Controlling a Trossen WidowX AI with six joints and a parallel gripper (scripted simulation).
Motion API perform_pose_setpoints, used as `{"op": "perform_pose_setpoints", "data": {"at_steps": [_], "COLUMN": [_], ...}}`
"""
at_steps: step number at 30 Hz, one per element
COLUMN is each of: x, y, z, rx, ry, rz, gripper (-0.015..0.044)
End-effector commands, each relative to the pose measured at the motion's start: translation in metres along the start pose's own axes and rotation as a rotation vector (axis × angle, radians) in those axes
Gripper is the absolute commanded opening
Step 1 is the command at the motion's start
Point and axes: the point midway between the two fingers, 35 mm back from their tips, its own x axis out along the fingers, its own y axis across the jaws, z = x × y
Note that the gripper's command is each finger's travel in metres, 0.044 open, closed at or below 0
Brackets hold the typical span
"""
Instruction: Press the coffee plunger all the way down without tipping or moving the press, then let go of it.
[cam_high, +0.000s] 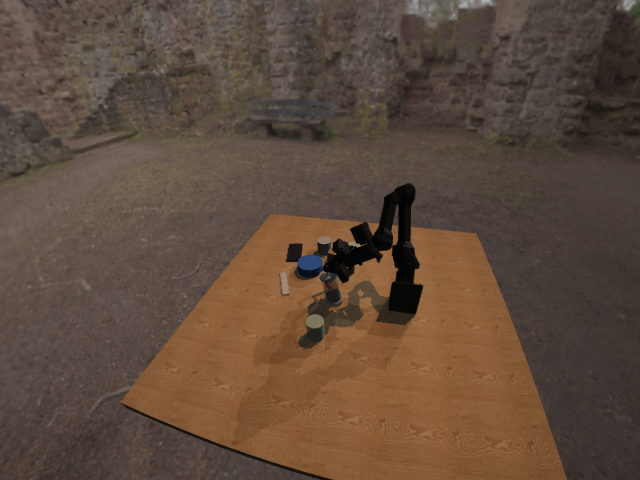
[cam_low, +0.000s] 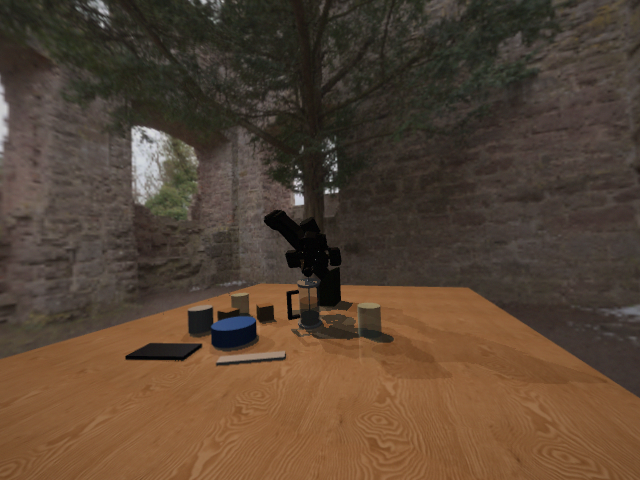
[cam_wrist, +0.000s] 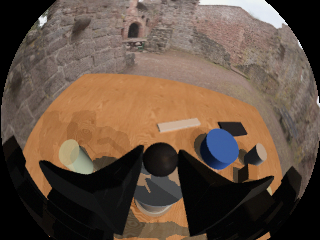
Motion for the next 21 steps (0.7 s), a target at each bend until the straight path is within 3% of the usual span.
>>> {"op": "perform_pose_setpoints", "data": {"at_steps": [1, 21], "x": [0.0026, 0.0027], "y": [0.0, 0.0016], "z": [-0.0053, 0.0], "rx": [-0.023, -0.009], "ry": [0.021, 0.007], "rz": [-0.008, -0.003], "gripper": [0.0119, 0.0119]}}
